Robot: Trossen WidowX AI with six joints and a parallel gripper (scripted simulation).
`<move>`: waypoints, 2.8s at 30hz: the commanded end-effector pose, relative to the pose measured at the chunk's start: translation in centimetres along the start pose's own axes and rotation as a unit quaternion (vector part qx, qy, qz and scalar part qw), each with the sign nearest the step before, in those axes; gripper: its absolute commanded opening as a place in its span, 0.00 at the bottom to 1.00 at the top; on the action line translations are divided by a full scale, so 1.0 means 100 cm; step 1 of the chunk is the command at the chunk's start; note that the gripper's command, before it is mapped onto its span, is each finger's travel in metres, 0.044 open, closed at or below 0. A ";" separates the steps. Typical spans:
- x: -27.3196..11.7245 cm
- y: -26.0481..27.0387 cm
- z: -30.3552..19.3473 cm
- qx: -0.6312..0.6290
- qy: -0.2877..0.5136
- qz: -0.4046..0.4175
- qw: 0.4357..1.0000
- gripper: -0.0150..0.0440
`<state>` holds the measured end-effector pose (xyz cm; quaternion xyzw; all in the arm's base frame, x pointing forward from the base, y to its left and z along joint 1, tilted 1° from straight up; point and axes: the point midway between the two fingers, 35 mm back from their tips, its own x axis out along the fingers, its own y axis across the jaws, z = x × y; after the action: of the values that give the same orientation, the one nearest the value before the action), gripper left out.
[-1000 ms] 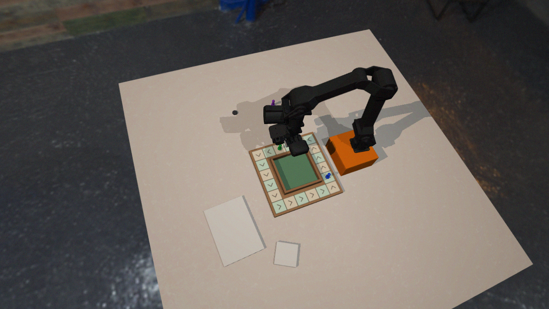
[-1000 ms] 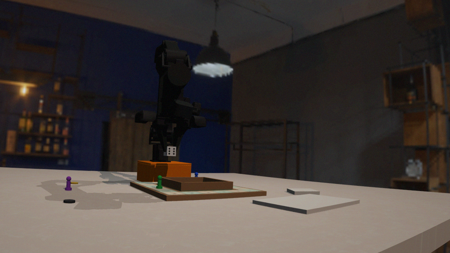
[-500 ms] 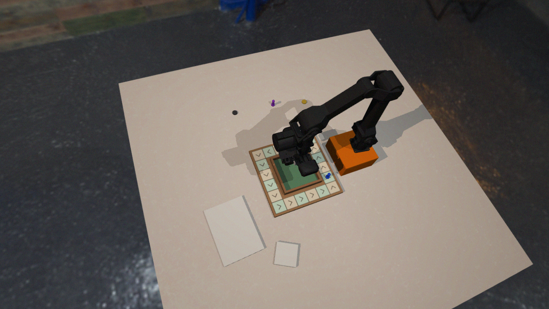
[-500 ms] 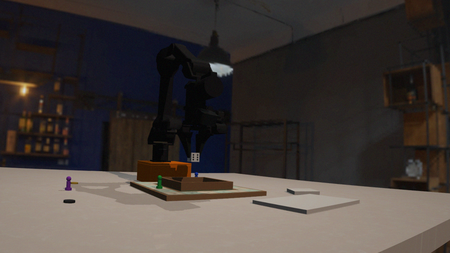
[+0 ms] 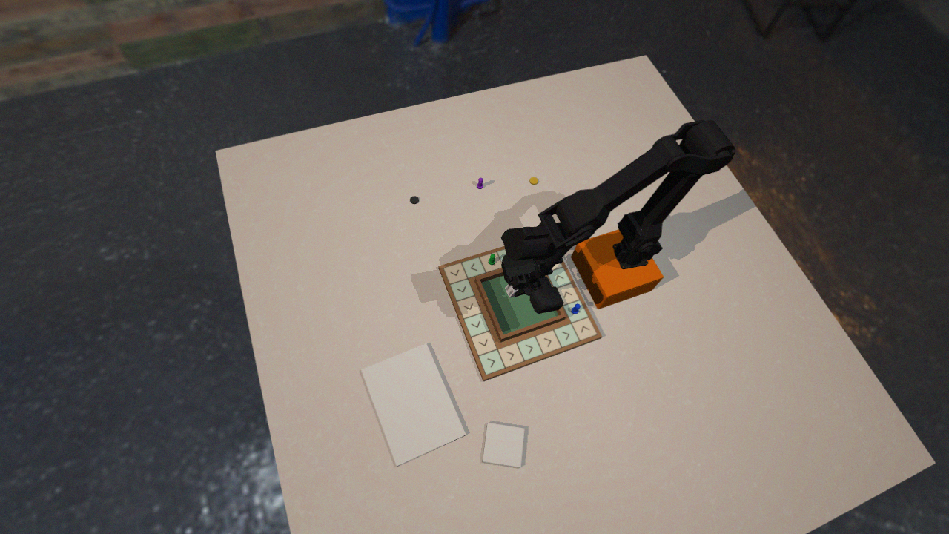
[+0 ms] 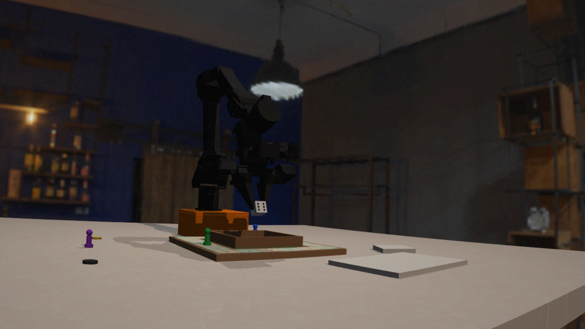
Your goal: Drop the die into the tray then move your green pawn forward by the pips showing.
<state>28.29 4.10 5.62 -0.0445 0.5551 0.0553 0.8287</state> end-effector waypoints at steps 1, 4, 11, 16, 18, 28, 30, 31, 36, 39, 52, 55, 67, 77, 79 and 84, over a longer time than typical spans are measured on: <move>0.004 0.000 -0.003 -0.002 -0.053 -0.002 0.999 0.25; 0.005 0.000 -0.002 -0.002 -0.104 -0.002 0.995 0.25; 0.005 0.001 0.001 -0.003 -0.221 -0.003 0.975 0.25; -0.001 0.001 0.000 -0.003 -0.246 -0.003 0.969 0.25; -0.011 0.001 -0.002 -0.003 -0.245 -0.003 0.969 0.25; -0.048 0.001 -0.021 -0.003 -0.244 -0.003 0.970 0.25; -0.047 0.001 -0.022 -0.003 -0.244 -0.003 0.970 0.25; -0.047 0.001 -0.022 -0.003 -0.244 -0.003 0.970 0.25; -0.047 0.001 -0.022 -0.003 -0.244 -0.003 0.970 0.25; -0.046 0.002 -0.022 -0.004 -0.244 0.000 0.970 0.25; -0.046 0.002 -0.022 -0.004 -0.244 0.000 0.970 0.57; -0.054 0.002 -0.019 -0.004 -0.244 -0.001 0.970 0.70; -0.070 0.002 -0.006 -0.004 -0.134 -0.004 0.991 1.00; -0.036 0.001 -0.005 -0.002 0.102 -0.004 0.995 1.00; -0.030 0.001 -0.005 -0.001 0.140 -0.004 0.990 1.00; -0.030 -0.002 -0.006 -0.007 0.128 -0.007 0.992 0.96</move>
<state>26.63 3.92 8.07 -0.0589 0.6590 0.0463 0.7484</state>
